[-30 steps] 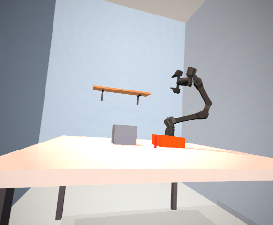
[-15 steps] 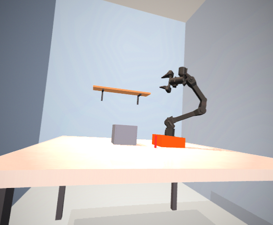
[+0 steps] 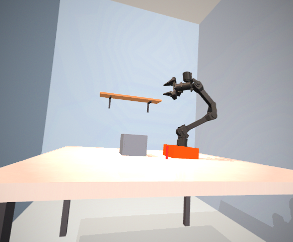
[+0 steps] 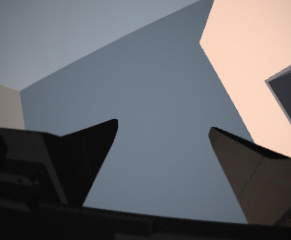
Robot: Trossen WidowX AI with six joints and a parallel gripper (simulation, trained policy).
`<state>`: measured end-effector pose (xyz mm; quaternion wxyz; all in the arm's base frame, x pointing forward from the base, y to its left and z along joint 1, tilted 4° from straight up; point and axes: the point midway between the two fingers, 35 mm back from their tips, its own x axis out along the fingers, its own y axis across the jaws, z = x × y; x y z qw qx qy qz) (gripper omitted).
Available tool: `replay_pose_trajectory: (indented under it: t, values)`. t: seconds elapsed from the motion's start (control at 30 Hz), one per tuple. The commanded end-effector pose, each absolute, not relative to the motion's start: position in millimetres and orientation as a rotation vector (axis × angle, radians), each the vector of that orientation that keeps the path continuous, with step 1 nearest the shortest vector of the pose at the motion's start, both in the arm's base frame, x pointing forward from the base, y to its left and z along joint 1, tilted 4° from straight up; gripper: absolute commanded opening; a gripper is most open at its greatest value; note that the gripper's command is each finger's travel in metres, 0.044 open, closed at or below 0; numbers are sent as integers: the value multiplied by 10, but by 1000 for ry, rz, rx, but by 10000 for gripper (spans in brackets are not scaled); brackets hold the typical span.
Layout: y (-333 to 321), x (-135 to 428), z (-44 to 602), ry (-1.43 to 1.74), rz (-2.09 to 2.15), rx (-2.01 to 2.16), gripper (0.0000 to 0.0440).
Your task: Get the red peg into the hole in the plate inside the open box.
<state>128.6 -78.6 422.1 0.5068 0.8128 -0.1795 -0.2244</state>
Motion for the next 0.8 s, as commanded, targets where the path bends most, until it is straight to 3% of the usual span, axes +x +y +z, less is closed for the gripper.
replay_pose_trajectory:
  t: [0.0,0.77]
  values:
    - [-707,1455,4118,-351,-547,2017,440]
    - [300,2180,3344,318,-645,2218,440]
